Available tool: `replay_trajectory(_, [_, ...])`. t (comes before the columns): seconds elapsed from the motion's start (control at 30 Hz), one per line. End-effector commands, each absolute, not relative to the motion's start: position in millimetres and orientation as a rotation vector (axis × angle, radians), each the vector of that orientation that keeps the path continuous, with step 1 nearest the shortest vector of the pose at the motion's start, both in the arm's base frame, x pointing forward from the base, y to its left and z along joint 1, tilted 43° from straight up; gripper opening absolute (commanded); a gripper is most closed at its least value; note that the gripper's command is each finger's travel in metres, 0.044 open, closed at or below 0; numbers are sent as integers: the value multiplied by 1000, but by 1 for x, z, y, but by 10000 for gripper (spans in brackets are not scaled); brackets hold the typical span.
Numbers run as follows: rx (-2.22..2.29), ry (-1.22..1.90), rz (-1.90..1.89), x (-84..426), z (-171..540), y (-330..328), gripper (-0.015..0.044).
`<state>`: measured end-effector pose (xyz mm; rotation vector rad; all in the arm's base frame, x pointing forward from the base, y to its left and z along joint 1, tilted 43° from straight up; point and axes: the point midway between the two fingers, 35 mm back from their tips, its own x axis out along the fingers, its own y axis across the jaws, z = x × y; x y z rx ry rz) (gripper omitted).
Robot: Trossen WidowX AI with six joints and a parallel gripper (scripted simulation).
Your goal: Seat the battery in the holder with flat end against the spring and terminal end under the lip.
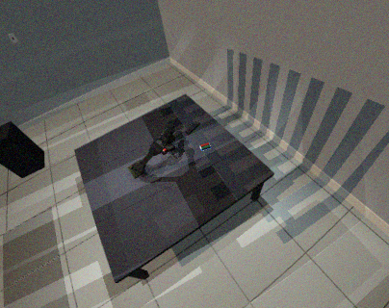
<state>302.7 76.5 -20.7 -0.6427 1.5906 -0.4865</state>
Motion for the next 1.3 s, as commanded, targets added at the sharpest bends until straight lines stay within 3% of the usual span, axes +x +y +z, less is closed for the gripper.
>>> replay_trajectory(0.0, [-643,1556,-480,306,-20,76,75])
replay_trajectory(1.27, [-650,1456,-433,293,-21,71,75])
